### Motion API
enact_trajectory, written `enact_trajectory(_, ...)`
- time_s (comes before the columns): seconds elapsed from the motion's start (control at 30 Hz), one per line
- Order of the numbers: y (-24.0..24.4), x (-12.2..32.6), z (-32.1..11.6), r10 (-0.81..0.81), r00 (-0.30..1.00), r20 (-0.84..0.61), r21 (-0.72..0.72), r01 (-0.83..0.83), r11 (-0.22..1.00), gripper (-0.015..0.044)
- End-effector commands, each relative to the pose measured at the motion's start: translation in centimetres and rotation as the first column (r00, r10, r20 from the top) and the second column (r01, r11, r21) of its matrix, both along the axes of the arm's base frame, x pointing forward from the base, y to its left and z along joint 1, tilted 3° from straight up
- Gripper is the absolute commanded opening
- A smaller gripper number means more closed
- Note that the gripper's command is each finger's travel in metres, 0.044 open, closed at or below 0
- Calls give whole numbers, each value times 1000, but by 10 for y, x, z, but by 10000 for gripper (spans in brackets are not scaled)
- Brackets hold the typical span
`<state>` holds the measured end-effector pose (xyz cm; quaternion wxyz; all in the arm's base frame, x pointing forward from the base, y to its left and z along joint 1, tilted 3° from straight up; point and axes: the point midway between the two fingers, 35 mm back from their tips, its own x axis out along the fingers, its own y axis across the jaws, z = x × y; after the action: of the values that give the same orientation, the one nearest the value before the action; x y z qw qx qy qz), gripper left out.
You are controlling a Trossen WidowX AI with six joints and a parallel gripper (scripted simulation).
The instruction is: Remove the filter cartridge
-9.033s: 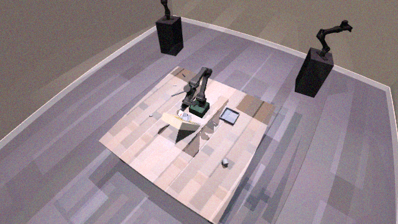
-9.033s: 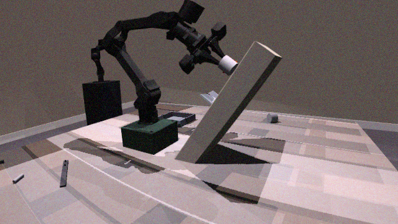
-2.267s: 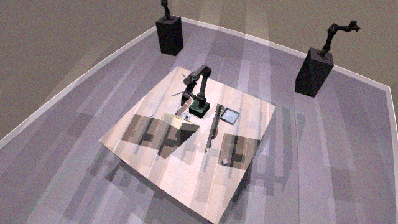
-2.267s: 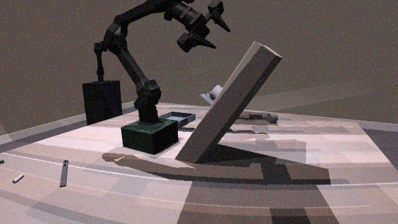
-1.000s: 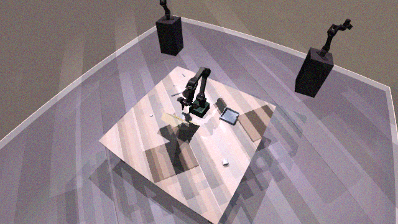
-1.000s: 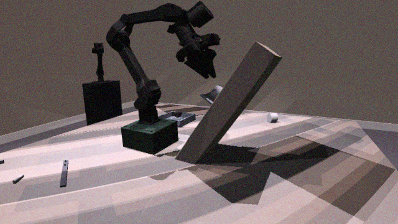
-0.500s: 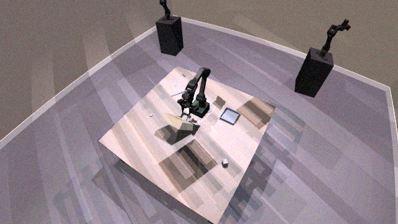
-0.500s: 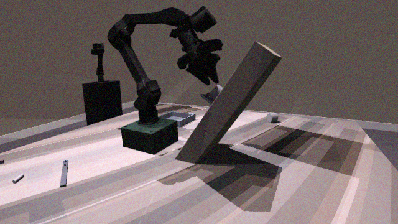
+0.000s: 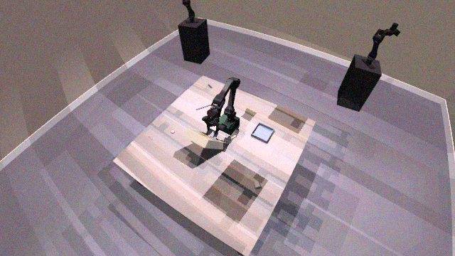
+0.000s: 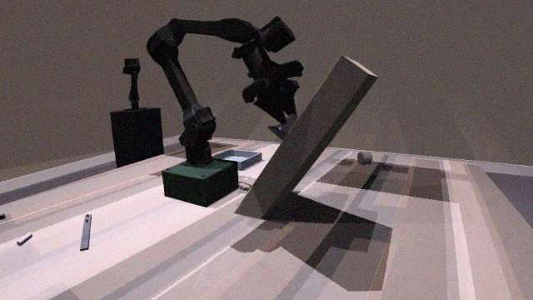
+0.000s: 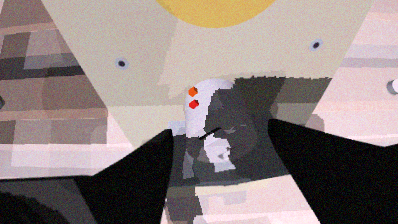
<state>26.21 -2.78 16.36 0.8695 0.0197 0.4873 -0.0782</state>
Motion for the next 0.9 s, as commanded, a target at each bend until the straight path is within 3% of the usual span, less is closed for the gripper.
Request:
enact_trajectory(0.0, 0, 2, -9, 5, 1000, -8, 1, -5, 1000, 305)
enact_trajectory(0.2, -1, 3, -11, 5, 1000, -8, 1, -5, 1000, 305)
enact_trajectory(0.3, -1, 3, -8, -2, 1000, -3, 1, 2, 1000, 226)
enact_trajectory(0.53, -1, 3, -8, -2, 1000, -3, 1, 2, 1000, 179)
enact_trajectory(0.77, -1, 8, 0, -1, 1000, -3, 2, 1, 1000, 0)
enact_trajectory(0.87, -2, 14, 9, -1, 1000, -2, 3, 1, 1000, 0)
